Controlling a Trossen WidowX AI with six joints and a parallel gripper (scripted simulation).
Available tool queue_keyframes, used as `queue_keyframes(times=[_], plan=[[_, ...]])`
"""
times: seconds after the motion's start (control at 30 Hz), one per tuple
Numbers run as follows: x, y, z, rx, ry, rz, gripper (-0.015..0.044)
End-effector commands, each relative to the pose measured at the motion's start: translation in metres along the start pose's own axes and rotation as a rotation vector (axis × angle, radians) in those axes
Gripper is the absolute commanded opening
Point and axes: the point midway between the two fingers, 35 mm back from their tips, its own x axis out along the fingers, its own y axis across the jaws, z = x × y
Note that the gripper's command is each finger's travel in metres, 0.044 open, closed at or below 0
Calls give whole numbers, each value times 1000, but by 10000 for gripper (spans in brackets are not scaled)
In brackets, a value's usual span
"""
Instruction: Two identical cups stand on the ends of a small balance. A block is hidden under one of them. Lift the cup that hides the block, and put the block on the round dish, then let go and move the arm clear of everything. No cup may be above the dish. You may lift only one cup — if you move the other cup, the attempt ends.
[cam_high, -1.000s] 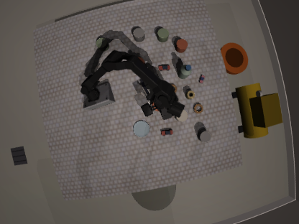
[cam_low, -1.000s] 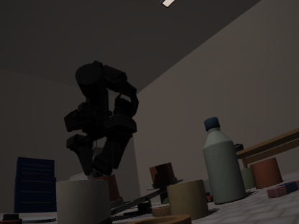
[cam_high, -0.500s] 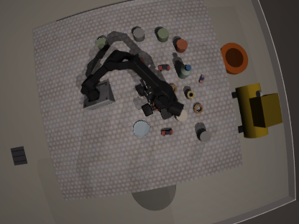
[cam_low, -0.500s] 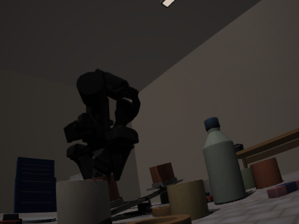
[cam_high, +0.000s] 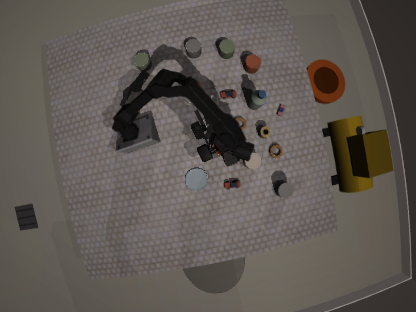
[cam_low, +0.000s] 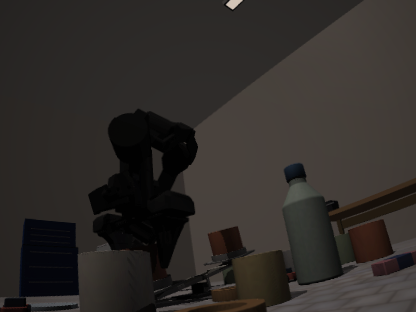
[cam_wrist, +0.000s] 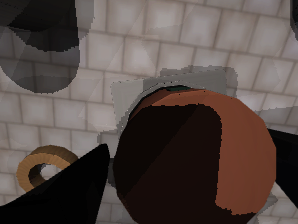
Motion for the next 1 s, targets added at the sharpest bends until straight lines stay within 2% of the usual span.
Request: queue_keyframes(times=[0.0, 0.03, 0.13, 0.4, 0.8, 0.97], plan=[[8, -2, -1, 10, 10, -1, 440], [8, -2, -1, 10, 10, -1, 440], [8, -2, -1, 10, 10, -1, 361], [8, -2, -1, 10, 10, -1, 308], [-2, -1, 1, 10, 8, -2, 0], [-9, 0, 2, 11, 7, -2, 0]])
